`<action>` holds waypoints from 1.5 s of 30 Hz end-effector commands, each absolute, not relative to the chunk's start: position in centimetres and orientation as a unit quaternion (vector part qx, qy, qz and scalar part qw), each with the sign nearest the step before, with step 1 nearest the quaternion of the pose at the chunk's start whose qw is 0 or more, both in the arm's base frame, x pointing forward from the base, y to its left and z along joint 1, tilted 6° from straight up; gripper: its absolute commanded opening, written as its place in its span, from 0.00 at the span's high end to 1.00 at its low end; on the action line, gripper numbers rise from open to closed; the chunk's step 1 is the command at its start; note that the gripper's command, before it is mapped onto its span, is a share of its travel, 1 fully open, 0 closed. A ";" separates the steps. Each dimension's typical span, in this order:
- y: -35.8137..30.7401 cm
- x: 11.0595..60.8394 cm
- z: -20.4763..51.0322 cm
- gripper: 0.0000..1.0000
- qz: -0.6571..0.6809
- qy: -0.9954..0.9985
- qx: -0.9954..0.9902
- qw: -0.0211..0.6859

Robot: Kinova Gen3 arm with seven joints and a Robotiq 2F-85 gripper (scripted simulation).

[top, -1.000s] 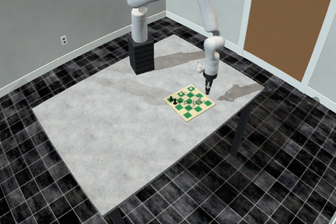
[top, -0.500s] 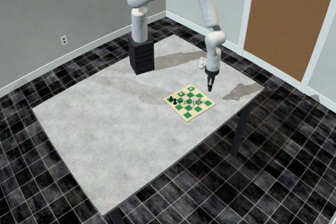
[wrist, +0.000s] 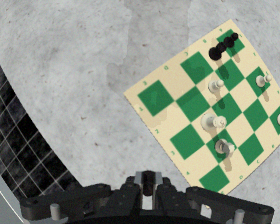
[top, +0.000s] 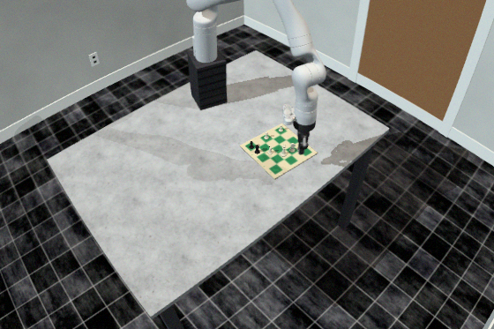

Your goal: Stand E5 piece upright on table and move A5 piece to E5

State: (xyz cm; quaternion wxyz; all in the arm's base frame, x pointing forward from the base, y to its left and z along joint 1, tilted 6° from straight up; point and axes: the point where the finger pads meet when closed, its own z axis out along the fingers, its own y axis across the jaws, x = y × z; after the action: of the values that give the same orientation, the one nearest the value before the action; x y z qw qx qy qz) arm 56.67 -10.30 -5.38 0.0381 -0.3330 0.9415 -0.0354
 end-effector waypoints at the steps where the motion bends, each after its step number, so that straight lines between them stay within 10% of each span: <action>1: -12.7 56.6 -5.5 1.00 -0.037 0.946 -0.319 0.039; 45: -13.2 57.5 -14.5 1.00 -0.037 0.946 -0.319 0.039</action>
State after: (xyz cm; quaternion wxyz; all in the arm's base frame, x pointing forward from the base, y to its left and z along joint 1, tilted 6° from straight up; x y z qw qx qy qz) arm 57.73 -13.07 -13.87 0.0414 -0.3190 0.9461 -0.0376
